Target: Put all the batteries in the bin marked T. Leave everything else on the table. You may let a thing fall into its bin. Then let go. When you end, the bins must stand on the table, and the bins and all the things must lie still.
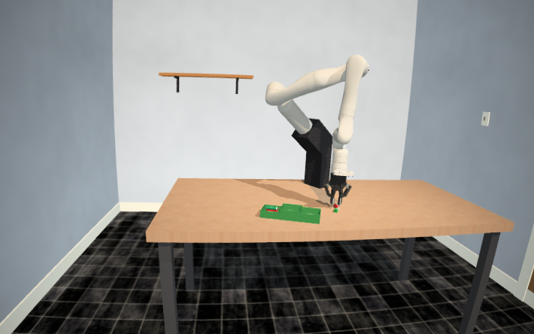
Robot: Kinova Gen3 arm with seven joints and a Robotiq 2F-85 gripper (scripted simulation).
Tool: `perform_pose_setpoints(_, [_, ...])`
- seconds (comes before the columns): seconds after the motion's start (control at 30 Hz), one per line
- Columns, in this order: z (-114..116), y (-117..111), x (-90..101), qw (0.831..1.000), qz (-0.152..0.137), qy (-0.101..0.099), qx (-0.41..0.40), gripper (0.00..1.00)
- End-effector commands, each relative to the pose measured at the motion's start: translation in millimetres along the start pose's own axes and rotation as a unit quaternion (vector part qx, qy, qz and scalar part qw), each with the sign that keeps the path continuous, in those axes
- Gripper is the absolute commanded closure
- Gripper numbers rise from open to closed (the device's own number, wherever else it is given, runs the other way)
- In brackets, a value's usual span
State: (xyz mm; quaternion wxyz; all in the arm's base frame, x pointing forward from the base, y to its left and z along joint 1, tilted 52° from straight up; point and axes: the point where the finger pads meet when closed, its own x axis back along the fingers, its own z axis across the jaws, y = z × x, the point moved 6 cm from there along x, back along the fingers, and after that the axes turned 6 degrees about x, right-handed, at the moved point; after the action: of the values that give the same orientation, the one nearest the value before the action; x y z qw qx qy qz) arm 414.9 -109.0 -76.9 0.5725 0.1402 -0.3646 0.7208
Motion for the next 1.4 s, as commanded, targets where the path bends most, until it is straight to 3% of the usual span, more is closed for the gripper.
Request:
perform_pose_setpoints(0.0, [-0.8, -0.7, -0.3, 1.000, 0.000, 0.000, 0.000, 0.71])
perform_pose_setpoints(1.17, [-3.6, -3.2, -12.3, 1.000, 0.000, 0.000, 0.000, 0.71])
perform_pose_setpoints(1.2, [-3.6, -3.2, -12.3, 1.000, 0.000, 0.000, 0.000, 0.91])
perform_pose_setpoints(1.37, [-3.6, -3.2, -12.3, 1.000, 0.000, 0.000, 0.000, 0.91])
